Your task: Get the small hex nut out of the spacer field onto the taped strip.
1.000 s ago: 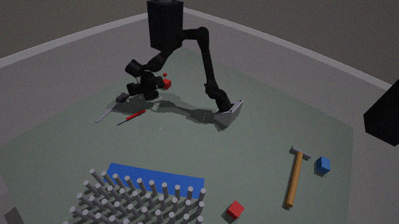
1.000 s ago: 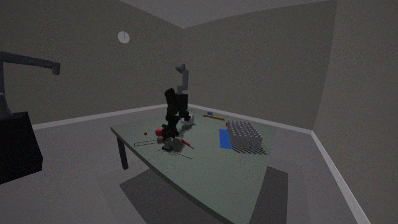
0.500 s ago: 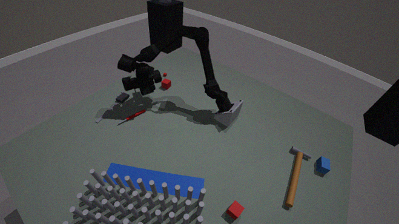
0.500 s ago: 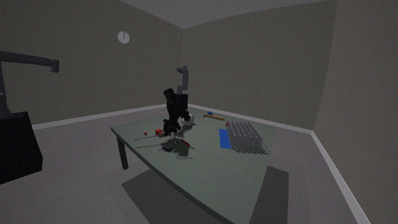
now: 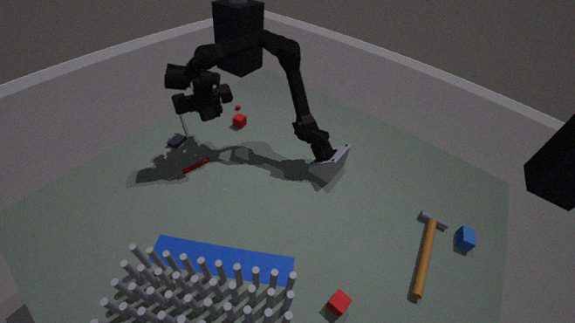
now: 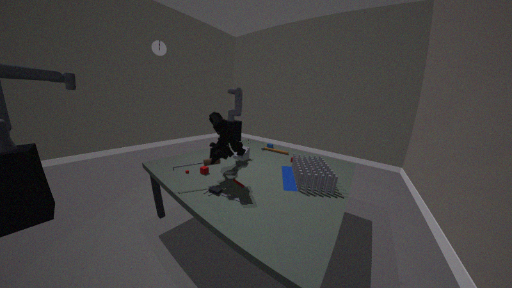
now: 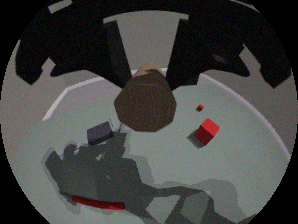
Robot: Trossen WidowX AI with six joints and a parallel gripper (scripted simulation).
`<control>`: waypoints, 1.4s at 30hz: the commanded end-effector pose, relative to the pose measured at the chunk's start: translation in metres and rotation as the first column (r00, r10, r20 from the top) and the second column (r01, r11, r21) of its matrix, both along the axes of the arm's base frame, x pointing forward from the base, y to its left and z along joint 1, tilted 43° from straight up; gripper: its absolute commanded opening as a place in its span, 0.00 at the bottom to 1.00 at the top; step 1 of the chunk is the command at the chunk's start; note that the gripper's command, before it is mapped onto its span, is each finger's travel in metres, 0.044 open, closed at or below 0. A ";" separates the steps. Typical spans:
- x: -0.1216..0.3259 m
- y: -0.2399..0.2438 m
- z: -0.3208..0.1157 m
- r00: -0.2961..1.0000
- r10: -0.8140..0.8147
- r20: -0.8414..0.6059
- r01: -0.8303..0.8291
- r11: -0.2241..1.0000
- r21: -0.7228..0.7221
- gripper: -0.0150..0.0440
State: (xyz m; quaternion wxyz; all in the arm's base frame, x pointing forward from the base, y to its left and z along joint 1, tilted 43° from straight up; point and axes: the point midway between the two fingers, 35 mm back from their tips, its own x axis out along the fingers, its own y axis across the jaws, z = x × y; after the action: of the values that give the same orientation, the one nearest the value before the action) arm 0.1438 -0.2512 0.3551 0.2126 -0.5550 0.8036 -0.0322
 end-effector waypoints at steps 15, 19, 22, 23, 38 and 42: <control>-0.011 0.036 0.041 1.000 0.012 0.023 -0.011 0.999 -0.053 0.25; 0.000 0.039 0.035 0.988 0.015 0.152 -0.005 0.998 -0.065 0.25; 0.008 0.041 0.029 0.968 0.015 0.251 0.003 0.998 -0.070 0.25; 0.010 0.042 0.028 0.959 0.013 0.284 0.007 0.997 -0.071 0.25; 0.041 0.059 0.005 0.703 -0.032 0.711 0.079 0.996 -0.034 0.25; 0.049 0.065 -0.001 0.602 -0.056 0.796 0.100 0.995 -0.005 0.25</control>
State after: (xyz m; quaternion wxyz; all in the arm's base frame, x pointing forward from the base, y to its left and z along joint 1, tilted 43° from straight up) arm 0.1860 -0.1920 0.3590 0.4905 -0.4789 0.6737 -0.2758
